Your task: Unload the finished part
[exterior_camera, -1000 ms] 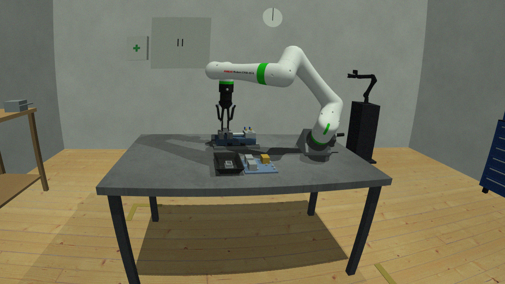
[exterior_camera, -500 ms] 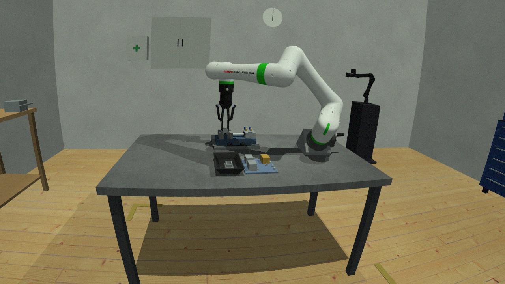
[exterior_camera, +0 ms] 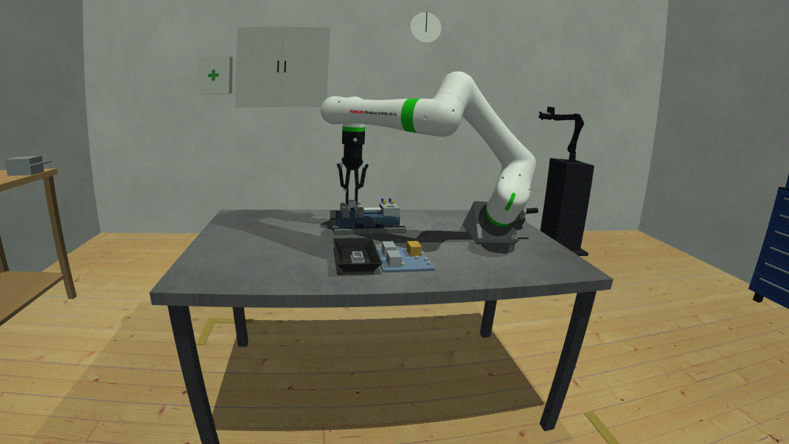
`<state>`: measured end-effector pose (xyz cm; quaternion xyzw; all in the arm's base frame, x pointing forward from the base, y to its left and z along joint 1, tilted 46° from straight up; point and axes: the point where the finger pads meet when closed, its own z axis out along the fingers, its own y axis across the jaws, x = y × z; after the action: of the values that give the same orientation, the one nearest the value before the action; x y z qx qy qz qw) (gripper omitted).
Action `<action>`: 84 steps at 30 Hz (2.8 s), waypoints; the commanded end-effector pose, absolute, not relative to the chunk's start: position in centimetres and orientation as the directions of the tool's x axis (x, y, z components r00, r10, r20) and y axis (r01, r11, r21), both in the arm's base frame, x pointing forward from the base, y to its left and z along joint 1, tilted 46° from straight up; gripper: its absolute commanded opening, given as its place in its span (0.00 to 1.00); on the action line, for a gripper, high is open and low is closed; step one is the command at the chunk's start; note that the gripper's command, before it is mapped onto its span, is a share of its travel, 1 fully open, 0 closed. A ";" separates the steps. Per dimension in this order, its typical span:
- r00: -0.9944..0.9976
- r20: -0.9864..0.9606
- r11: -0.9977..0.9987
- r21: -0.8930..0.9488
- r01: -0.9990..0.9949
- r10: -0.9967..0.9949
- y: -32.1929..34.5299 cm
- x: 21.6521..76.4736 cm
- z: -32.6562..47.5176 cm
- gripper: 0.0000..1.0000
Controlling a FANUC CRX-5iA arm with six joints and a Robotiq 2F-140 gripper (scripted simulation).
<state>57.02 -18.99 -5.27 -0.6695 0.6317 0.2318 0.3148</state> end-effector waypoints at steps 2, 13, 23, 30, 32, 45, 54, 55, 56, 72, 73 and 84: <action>0.095 -0.707 -0.003 -0.130 -0.992 -0.701 -19.1 57.0 -5.2 0.10; 0.095 -0.707 -0.003 -0.130 -0.992 -0.701 -19.2 57.0 -5.1 0.10; 0.095 -0.707 -0.003 -0.130 -0.992 -0.701 -20.1 56.9 -4.2 0.10; 0.095 -0.707 -0.003 -0.130 -0.992 -0.701 -20.8 56.8 -3.6 0.10; 0.095 -0.707 -0.003 -0.130 -0.992 -0.701 -21.0 56.8 -3.3 0.10; 0.095 -0.707 -0.003 -0.130 -0.992 -0.701 -22.2 56.7 -2.2 0.10; 0.095 -0.707 -0.003 -0.130 -0.992 -0.701 -22.4 56.6 -2.0 0.10; 0.095 -0.707 -0.003 -0.130 -0.992 -0.701 -22.4 56.6 -2.0 0.10; 0.095 -0.707 -0.003 -0.130 -0.992 -0.701 -22.4 56.6 -2.0 0.10; 0.074 -0.702 0.011 -0.116 -0.993 -0.709 -15.4 58.7 6.2 0.10; 0.073 -0.702 0.012 -0.115 -0.993 -0.709 -14.8 58.8 6.8 0.10; 0.058 -0.703 0.022 -0.105 -0.994 -0.709 -8.3 58.9 13.3 0.10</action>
<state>58.94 -10.55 10.90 -0.6615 0.6426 0.2336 0.3080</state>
